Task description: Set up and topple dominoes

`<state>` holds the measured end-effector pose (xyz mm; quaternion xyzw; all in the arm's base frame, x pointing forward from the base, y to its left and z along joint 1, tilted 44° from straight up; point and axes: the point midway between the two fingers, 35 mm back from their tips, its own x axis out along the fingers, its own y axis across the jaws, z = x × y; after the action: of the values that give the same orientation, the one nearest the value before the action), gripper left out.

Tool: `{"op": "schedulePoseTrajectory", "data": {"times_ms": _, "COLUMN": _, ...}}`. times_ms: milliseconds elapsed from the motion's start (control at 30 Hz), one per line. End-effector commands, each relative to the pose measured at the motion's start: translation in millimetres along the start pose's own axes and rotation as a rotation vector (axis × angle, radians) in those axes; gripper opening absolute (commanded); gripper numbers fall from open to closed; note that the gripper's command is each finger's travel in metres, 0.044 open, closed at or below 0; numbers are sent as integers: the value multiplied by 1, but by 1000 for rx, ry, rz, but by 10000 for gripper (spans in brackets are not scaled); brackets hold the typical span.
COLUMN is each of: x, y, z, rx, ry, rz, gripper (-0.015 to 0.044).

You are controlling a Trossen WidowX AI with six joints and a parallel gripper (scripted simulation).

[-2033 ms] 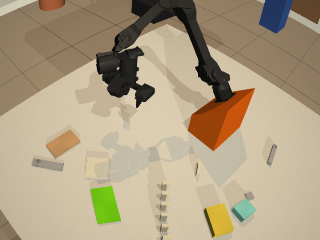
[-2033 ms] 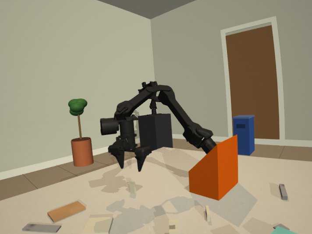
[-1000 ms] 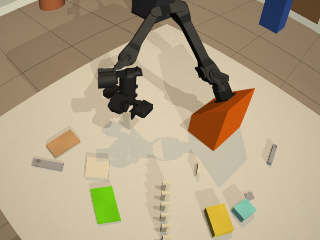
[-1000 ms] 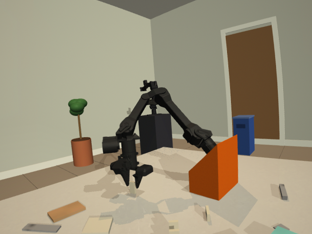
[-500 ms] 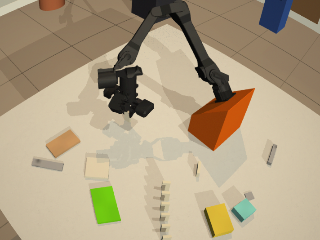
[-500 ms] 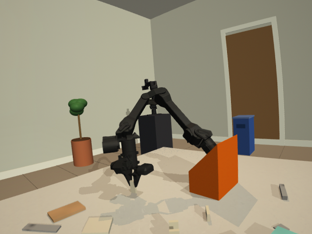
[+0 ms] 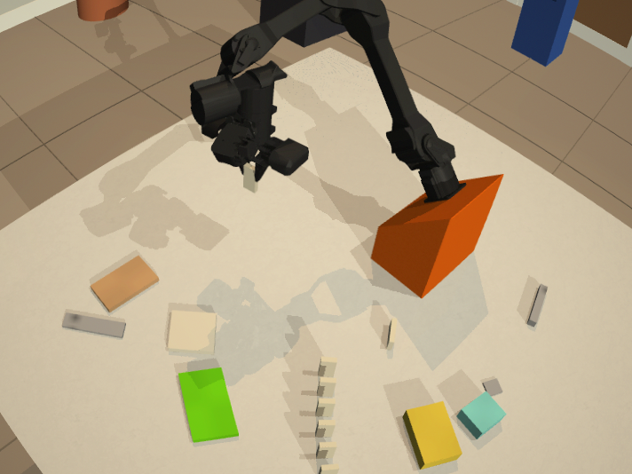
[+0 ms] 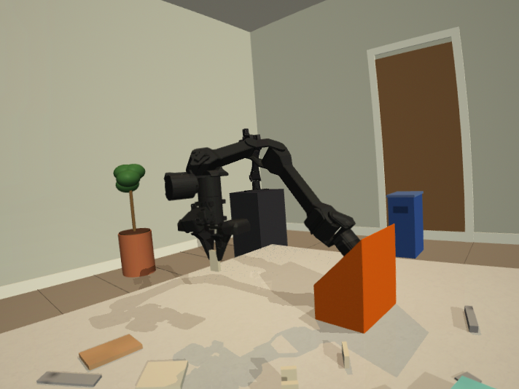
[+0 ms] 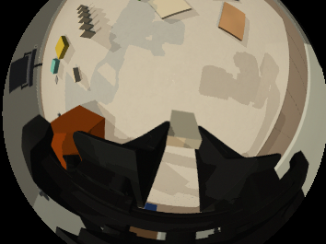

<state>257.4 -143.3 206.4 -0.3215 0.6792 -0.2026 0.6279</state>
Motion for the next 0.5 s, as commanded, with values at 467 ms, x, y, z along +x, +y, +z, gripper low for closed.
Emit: {"op": "schedulePoseTrajectory", "data": {"times_ms": 467, "x": -5, "y": 225, "z": 129, "rx": -478, "ry": -21, "rz": 19, "gripper": 107}}
